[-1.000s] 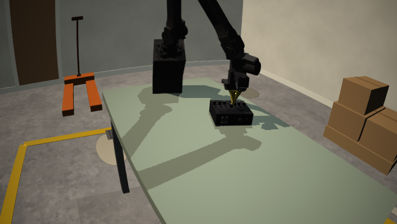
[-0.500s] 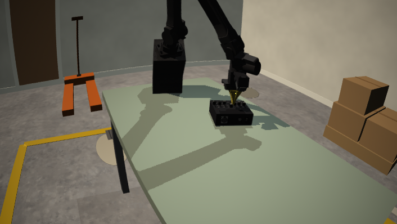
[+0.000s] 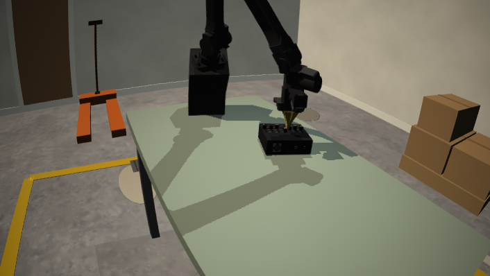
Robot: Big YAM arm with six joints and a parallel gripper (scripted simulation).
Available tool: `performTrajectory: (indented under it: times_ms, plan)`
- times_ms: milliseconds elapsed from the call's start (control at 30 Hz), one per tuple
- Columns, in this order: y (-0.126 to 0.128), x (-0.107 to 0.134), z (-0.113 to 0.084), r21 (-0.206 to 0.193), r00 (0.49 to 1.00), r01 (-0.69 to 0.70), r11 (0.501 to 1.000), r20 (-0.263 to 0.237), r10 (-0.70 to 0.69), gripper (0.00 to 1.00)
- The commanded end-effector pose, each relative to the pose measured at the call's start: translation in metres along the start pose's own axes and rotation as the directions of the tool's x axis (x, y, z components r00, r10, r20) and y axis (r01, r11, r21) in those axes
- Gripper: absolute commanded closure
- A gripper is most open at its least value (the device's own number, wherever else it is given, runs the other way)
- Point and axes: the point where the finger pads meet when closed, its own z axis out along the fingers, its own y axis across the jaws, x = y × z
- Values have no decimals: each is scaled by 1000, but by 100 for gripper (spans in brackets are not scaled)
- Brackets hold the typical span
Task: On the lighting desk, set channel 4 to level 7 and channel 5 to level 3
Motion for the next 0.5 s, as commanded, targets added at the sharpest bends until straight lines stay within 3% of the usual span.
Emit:
performTrajectory:
  times_ms: [0,233,467]
  plan:
    - [5,-12,3,-8,1000,-9,1000,16,10,100]
    - [5,-10,4,-8,1000,-9,1000,15,9,100]
    - [6,8,2,-9,1000,1,1000,1,-1,100]
